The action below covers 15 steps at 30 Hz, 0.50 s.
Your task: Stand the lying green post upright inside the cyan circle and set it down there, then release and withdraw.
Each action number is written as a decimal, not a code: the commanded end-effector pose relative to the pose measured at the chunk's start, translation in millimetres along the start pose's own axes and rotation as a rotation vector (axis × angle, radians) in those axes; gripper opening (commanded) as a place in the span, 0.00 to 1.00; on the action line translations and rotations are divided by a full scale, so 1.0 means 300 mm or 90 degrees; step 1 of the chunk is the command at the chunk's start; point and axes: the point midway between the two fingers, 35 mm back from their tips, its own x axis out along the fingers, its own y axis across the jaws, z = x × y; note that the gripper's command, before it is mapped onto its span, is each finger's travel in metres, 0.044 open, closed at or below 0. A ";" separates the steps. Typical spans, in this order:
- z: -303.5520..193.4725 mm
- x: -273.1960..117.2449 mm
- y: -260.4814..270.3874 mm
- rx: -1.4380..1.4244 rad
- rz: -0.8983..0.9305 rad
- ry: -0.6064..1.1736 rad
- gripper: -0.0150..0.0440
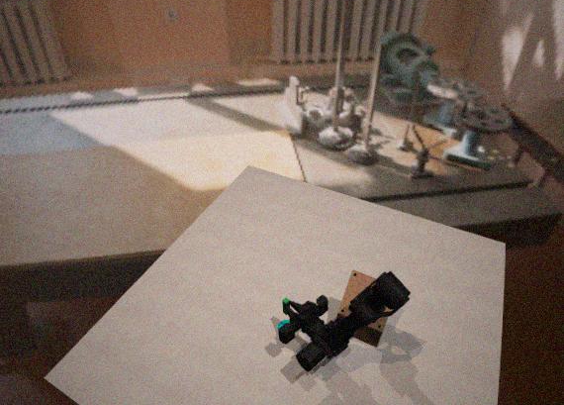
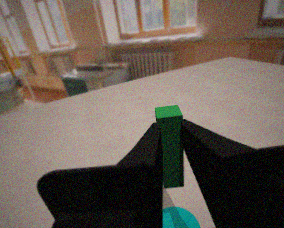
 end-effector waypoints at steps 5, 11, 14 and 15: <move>-0.046 0.005 0.009 0.005 -0.001 -0.001 0.29; -0.086 0.009 0.012 0.005 -0.002 0.000 0.29; -0.107 0.011 0.012 0.005 -0.002 0.000 0.29; -0.114 0.012 0.012 0.005 -0.002 0.000 0.29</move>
